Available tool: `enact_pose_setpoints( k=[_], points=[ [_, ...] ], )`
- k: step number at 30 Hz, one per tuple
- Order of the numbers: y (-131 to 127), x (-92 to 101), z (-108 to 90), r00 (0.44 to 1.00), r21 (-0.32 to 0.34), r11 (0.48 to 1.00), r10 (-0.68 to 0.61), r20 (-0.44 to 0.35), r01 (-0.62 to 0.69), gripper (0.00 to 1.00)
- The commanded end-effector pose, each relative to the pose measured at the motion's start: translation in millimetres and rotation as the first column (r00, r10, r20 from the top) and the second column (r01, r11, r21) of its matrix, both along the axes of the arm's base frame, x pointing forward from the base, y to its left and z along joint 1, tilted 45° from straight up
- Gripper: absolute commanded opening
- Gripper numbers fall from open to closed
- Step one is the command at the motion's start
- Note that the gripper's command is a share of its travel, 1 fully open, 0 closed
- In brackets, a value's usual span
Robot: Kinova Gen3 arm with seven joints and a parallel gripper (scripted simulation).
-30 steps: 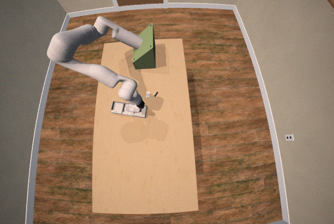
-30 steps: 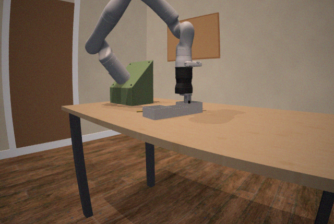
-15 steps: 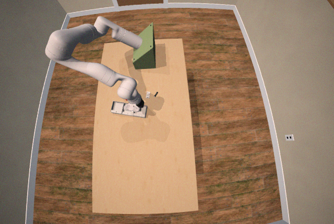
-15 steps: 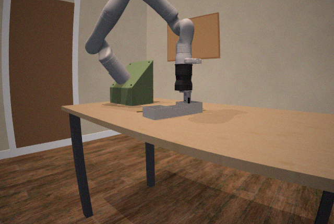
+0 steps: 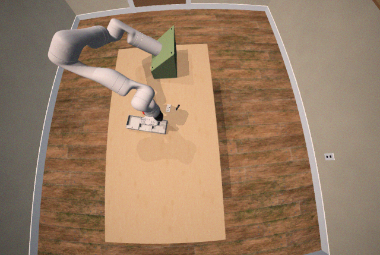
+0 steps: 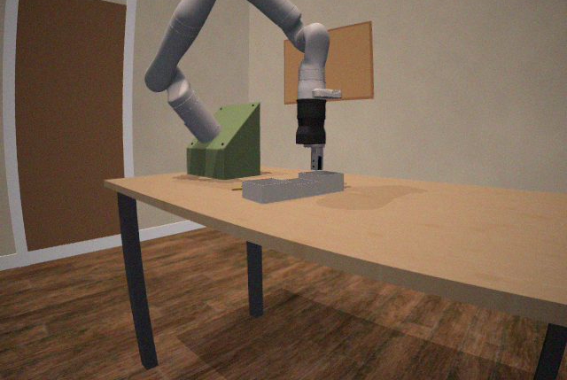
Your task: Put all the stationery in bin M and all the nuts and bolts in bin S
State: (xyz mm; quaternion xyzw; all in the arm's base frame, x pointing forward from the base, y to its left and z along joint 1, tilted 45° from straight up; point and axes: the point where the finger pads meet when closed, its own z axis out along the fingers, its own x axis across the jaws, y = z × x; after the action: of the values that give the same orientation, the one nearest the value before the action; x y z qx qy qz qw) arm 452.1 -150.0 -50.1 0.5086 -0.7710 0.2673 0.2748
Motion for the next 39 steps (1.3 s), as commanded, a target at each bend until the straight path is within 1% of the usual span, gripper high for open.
enact_pose_setpoints(
  k=[1,3,9,10,12,26,36,37,39],
  points=[
    [10.9,7.0,10.1,1.0,0.005,1.0,0.008,0.013,-0.008,0.31],
    [16.0,8.0,15.4,1.0,0.005,1.0,0.008,0.013,-0.008,0.31],
    [16.0,8.1,15.4,1.0,0.005,1.0,0.008,0.013,-0.008,0.31],
    [21.7,9.2,21.3,1.0,0.005,1.0,0.008,0.013,-0.008,0.31],
    [21.7,9.2,21.3,1.0,0.005,1.0,0.008,0.013,-0.008,0.31],
    [102.2,25.2,104.2,1.0,0.005,1.0,0.008,0.013,-0.008,0.31],
    [103.0,25.4,105.0,1.0,0.005,1.0,0.008,0.013,-0.008,0.31],
    [98.7,18.5,103.2,0.999,0.012,0.999,0.044,-0.022,-0.043,0.62],
    [90.2,4.6,99.6,0.989,0.031,0.993,0.115,-0.089,-0.113,0.62]
  ],
)
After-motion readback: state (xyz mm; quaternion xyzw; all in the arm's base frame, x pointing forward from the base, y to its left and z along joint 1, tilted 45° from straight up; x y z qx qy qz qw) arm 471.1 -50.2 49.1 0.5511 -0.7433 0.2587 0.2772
